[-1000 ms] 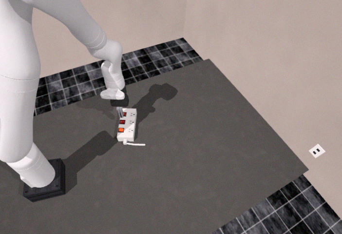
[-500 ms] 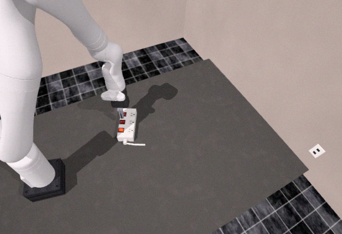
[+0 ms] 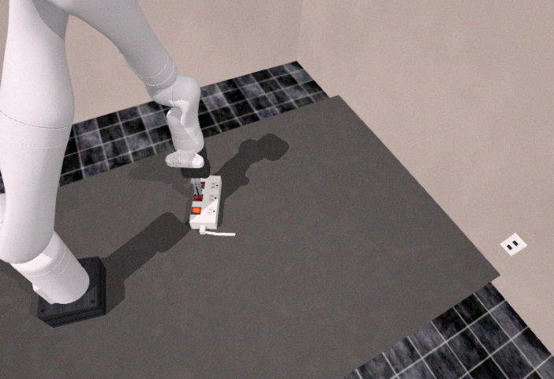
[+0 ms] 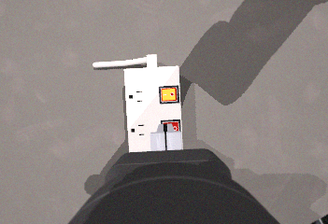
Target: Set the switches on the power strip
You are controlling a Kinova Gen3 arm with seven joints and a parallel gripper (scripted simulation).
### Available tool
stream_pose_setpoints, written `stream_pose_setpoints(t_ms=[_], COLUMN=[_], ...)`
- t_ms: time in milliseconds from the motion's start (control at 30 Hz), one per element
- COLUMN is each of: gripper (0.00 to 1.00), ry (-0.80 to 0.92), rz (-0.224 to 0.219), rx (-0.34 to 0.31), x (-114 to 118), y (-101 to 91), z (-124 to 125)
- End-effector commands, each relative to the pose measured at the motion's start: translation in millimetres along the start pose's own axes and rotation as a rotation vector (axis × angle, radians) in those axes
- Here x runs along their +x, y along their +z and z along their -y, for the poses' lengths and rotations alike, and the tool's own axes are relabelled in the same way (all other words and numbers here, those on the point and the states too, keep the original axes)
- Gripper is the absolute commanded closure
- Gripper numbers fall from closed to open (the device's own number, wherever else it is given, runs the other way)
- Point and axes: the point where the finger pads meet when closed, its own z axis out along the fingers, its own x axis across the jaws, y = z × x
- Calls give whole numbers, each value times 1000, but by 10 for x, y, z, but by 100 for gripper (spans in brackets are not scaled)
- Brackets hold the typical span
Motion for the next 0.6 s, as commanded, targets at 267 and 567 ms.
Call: stream_pose_setpoints(t_ms=[267, 567], gripper=[100, 100], ry=[-2, -2], rz=[-3, -3], rx=[4, 4], x=[14, 14], y=[127, 165], z=[8, 9])
